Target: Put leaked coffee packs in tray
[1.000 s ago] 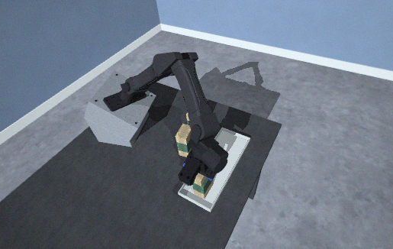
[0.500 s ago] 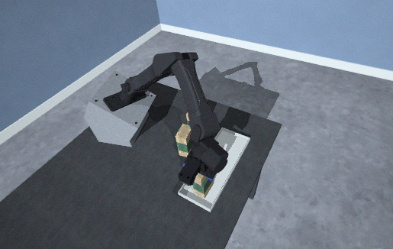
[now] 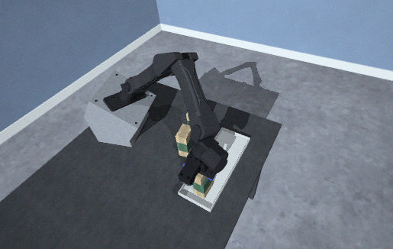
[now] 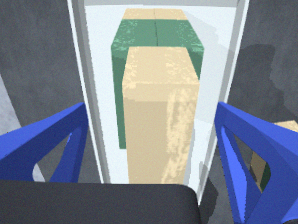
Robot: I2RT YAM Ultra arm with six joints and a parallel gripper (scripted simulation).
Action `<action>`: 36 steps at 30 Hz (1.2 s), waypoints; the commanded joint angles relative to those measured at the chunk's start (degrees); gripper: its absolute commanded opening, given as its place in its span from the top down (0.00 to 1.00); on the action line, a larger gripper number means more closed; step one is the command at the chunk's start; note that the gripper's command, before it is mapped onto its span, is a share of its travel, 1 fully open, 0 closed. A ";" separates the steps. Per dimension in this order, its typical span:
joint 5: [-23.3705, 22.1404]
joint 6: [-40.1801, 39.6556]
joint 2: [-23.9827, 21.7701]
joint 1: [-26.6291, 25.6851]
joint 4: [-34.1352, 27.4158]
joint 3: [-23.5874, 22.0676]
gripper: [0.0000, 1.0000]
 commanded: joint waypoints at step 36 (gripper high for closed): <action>-1.73 -4.83 -5.87 -5.45 -15.65 9.84 0.21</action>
